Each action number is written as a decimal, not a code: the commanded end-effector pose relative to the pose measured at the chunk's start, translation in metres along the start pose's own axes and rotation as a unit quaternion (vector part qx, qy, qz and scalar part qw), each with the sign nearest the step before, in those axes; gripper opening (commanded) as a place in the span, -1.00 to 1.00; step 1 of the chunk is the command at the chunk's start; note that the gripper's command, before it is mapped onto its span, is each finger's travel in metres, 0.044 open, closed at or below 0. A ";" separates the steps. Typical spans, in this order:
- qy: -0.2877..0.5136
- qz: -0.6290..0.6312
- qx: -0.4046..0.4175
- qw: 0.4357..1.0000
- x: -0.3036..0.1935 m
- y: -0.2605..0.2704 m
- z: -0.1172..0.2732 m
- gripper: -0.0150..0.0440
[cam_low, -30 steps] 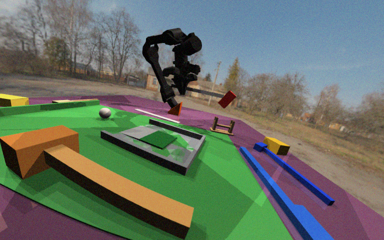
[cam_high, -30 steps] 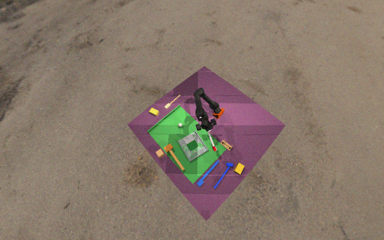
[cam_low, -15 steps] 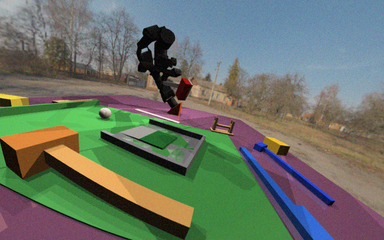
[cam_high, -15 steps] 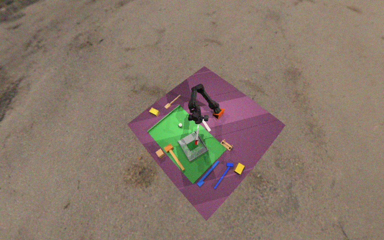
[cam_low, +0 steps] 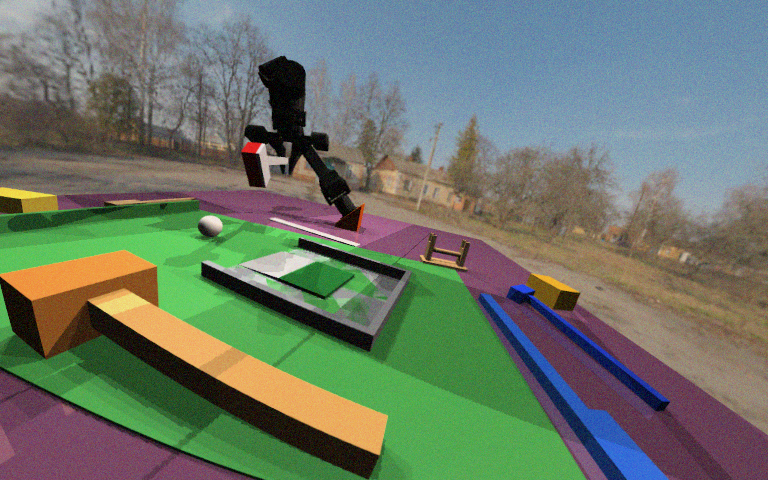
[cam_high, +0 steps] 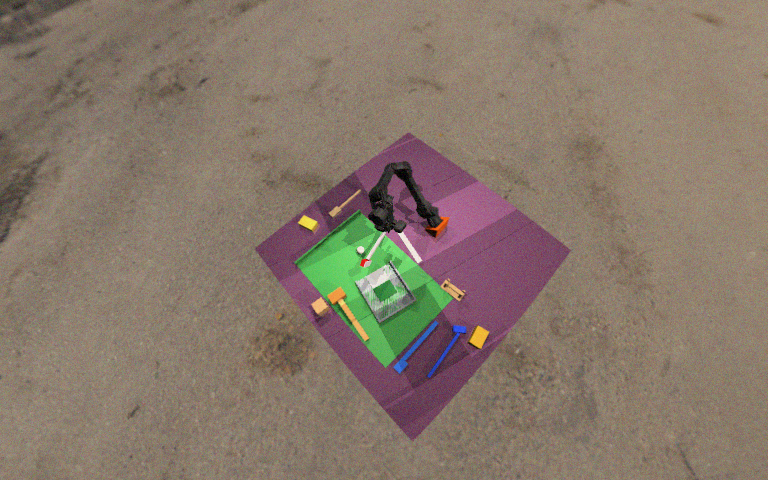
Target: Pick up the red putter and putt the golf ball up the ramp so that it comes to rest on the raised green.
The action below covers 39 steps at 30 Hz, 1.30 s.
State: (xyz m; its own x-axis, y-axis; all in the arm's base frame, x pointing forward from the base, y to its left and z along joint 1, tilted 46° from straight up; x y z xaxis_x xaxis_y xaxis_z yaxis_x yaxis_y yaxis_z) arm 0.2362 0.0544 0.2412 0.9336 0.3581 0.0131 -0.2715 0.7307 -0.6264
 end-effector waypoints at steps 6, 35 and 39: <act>-0.004 -0.126 -0.030 0.992 -0.039 -0.037 0.007 -0.49; 0.084 -0.237 -0.073 0.965 -0.072 -0.070 -0.028 -0.49; 0.084 -0.237 -0.073 0.965 -0.072 -0.071 -0.030 -0.49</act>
State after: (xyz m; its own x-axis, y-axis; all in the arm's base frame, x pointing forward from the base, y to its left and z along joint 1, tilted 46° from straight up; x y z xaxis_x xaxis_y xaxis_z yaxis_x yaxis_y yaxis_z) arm 0.1934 -0.0384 0.2627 0.9723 -0.1062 0.2080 0.2219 0.6982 -0.6806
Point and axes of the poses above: the point midway between the two fingers, 35 mm back from their tips, its own z axis back along the fingers, its own y axis across the jaws, x = y × z, the point moved 6 cm from there along z, back along the fingers, and after that the axes turned 1 degree about z, right-handed, at the moved point
